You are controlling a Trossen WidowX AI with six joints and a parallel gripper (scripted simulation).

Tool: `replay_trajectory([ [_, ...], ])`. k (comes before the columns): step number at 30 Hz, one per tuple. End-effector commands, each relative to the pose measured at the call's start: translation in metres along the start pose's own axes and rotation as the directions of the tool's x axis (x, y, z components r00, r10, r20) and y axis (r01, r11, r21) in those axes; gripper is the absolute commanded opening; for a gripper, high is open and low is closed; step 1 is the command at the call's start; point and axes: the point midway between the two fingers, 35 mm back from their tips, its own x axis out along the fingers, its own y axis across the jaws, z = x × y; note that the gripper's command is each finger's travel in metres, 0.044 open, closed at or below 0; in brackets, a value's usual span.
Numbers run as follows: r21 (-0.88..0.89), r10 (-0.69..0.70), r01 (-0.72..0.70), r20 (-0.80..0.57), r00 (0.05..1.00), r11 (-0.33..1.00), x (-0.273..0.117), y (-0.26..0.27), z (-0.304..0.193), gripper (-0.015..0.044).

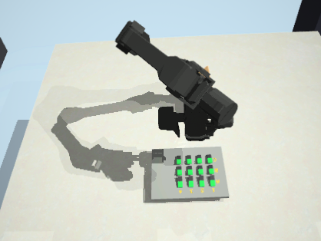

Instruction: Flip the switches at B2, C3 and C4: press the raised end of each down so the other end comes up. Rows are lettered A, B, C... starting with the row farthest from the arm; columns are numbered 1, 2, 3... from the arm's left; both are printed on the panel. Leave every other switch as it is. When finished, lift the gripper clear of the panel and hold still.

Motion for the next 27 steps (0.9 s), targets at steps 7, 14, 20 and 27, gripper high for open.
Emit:
replay_trajectory([
  [7, -0.001, 0.001, -0.001, 0.013, 1.000, 1.000, 0.064, 0.018, 0.016, 0.0216],
  [14, -0.012, -0.013, 0.013, 0.040, 0.999, 1.000, 0.093, 0.022, 0.023, 0.0032],
  [20, -0.012, -0.014, 0.015, 0.015, 1.000, 1.000, 0.128, 0.021, 0.026, 0.0000],
  [27, -0.012, -0.015, 0.015, 0.015, 1.000, 1.000, 0.137, 0.021, 0.026, 0.0000],
])
